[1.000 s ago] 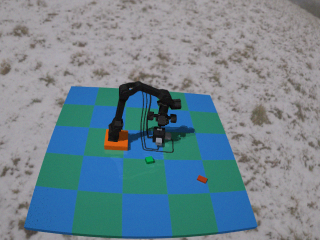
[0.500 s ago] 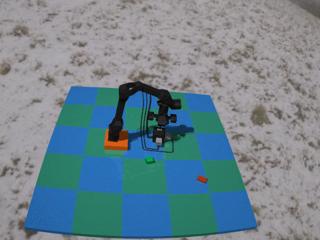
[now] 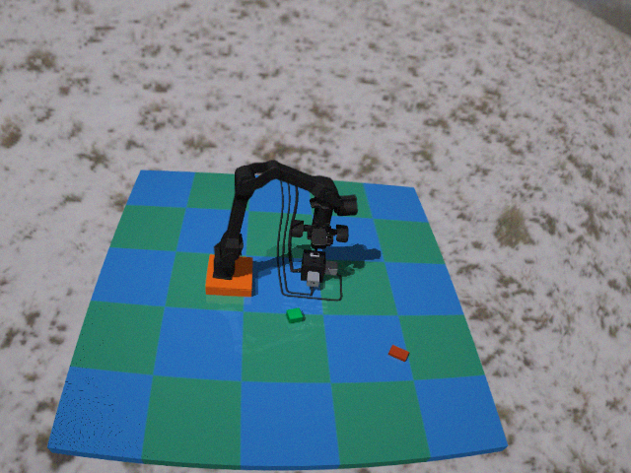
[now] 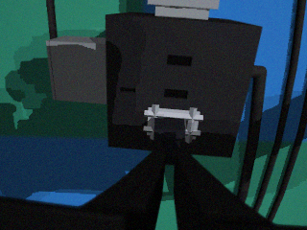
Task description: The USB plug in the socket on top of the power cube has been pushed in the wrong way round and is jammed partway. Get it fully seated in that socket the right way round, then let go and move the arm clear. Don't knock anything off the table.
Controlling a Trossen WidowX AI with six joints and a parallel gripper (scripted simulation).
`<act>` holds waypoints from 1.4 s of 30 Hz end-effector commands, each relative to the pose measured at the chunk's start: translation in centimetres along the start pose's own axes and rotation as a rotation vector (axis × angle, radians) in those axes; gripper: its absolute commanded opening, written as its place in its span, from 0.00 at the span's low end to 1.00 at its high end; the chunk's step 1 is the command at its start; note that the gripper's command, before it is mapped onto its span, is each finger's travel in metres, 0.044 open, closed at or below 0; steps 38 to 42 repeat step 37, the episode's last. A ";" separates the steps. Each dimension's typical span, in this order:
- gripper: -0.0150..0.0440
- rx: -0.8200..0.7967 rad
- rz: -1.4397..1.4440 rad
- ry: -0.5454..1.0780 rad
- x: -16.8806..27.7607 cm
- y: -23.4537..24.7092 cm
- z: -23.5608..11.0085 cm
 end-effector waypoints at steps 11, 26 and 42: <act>0.42 0.000 0.000 0.000 0.0 0.0 0.0; 0.42 0.000 0.000 0.000 0.0 0.0 0.0; 0.42 0.000 0.000 0.000 0.1 0.0 -1.1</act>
Point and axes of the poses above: the point midway between the two fingers, 35 mm back from their tips, its own z axis out along the fingers, its own y axis across the jaws, x = y × z, the point moved 5 cm from there along -z, back along the fingers, and after that the axes turned 1 degree about z, right-handed, at the moved point
